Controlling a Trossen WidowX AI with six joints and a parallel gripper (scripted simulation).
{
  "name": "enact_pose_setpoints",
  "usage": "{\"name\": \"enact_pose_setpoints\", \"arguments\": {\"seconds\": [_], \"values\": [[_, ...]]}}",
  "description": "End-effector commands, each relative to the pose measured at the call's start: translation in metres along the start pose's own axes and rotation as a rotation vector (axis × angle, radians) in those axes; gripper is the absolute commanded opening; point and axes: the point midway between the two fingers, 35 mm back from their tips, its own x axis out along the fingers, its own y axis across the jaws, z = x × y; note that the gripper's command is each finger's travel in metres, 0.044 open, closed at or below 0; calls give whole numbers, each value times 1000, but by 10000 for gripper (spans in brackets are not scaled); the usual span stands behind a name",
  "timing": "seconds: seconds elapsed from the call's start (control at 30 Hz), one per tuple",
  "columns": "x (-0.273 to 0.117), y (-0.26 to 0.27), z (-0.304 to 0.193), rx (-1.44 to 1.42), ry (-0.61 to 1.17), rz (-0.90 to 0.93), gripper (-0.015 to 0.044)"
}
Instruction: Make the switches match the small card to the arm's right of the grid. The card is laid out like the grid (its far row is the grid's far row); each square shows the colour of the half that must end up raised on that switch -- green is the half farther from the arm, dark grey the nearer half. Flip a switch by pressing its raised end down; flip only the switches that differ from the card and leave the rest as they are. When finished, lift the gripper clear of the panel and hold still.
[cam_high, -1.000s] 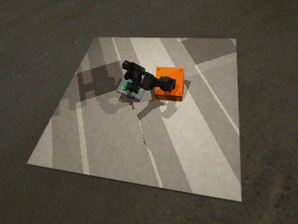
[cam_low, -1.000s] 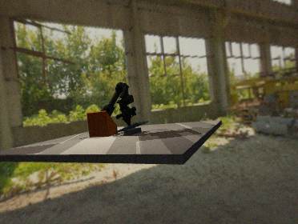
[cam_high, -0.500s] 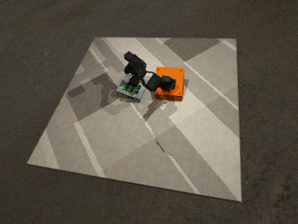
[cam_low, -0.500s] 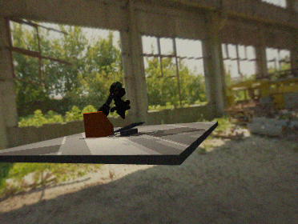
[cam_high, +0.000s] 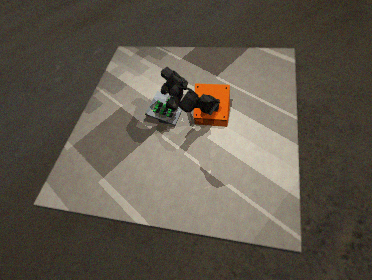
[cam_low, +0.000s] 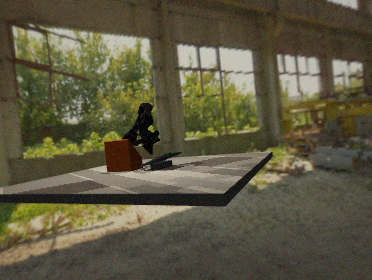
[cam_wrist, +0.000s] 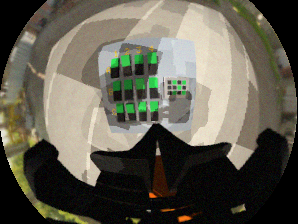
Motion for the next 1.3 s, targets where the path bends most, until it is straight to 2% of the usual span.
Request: {"name": "enact_pose_setpoints", "arguments": {"seconds": [0.0,0.6,1.27], "values": [[5,0,-1,4,-7,5,0],[29,1,-1,4,-8,6,0],[29,1,-1,4,-8,6,0]]}}
